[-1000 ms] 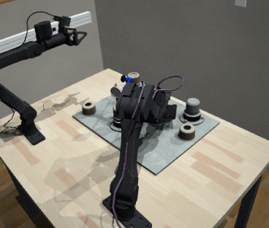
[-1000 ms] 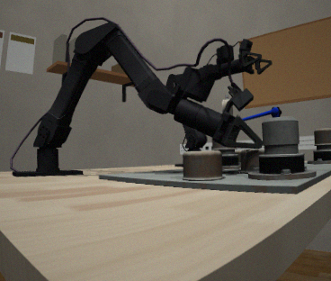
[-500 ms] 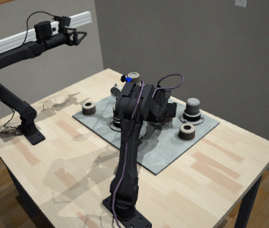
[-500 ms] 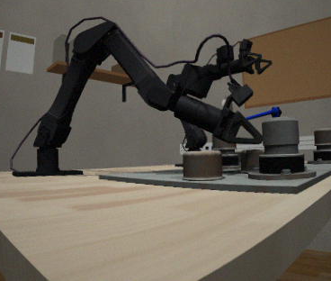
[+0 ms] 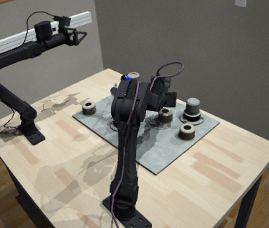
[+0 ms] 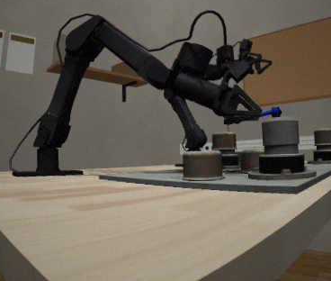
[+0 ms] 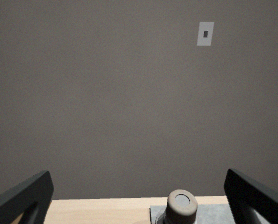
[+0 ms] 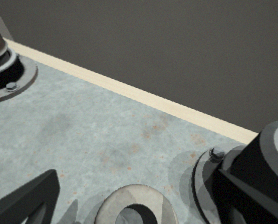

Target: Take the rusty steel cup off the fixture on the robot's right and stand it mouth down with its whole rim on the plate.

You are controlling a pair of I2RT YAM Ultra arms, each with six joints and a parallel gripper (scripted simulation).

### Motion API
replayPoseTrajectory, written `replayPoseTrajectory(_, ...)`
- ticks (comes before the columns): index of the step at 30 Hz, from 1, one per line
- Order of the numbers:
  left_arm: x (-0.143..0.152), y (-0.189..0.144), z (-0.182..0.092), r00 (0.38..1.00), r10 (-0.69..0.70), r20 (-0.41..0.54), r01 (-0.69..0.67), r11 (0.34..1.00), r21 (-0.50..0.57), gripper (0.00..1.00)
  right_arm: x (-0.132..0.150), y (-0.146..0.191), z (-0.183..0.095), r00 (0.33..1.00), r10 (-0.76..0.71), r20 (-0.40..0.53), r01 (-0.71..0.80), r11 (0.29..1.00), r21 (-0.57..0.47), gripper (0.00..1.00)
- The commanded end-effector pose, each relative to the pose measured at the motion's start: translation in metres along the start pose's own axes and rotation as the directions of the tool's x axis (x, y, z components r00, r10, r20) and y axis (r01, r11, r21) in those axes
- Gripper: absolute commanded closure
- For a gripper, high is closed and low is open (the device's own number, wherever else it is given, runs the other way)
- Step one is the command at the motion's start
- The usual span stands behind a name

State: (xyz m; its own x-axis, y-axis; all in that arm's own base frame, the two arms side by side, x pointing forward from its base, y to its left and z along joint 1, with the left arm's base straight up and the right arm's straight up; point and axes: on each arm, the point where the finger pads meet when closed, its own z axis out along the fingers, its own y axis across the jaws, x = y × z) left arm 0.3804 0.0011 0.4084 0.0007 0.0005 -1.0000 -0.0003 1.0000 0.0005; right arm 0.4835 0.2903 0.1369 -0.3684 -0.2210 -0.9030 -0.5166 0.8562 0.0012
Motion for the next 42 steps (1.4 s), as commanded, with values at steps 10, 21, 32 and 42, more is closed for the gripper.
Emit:
replayPoseTrajectory(10,-0.023,-0.003,-0.006,0.999,-0.001,0.041,0.000,1.000,0.015,0.00,-0.026,0.003,-0.014,0.999,-0.008,0.035,0.008,1.000,-0.014,0.15)
replayPoseTrajectory(21,-0.022,-0.003,-0.005,0.999,-0.001,0.039,0.001,1.000,0.015,0.00,-0.044,-0.015,-0.019,0.997,0.005,0.078,-0.008,1.000,0.030,0.15)
replayPoseTrajectory(32,-0.016,-0.003,0.000,1.000,-0.003,0.025,0.002,1.000,0.015,0.00,-0.056,-0.063,-0.062,0.996,0.032,0.081,-0.041,0.993,0.114,0.15)
replayPoseTrajectory(42,-0.024,-0.003,-0.005,0.999,-0.005,0.048,0.004,1.000,0.015,0.00,-0.090,-0.091,-0.103,0.986,0.041,0.164,-0.067,0.986,0.154,0.15)
